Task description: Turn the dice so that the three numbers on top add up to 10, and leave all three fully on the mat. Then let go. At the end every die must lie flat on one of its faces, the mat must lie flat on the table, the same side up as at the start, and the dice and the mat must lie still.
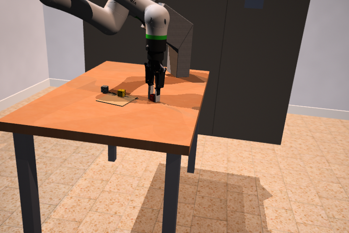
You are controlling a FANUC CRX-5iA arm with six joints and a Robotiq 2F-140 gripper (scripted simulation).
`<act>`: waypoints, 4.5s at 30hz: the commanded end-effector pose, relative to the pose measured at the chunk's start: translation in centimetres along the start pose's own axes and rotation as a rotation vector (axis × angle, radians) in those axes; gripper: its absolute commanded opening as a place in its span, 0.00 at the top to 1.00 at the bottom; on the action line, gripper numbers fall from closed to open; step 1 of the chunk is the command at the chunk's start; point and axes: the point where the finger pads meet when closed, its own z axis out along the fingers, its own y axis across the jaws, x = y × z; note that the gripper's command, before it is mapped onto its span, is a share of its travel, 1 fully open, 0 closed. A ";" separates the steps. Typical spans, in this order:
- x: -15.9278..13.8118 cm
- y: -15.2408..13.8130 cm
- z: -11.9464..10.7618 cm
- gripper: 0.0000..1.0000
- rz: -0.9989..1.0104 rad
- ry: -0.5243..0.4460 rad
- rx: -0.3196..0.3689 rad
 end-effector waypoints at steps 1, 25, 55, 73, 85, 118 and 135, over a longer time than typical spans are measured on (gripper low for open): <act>0.0 0.0 0.0 0.72 0.000 0.000 0.000; 0.0 0.0 0.0 0.84 0.000 0.000 0.000; 0.0 0.0 -8.4 0.84 0.000 0.000 0.000; 0.6 0.3 -10.1 0.84 -0.024 -0.001 0.001; 10.3 7.5 -10.4 0.84 -0.422 -0.003 0.004; 13.4 10.8 -8.4 0.84 -0.567 0.000 0.000; 13.4 10.8 -1.9 0.84 -0.567 0.000 0.000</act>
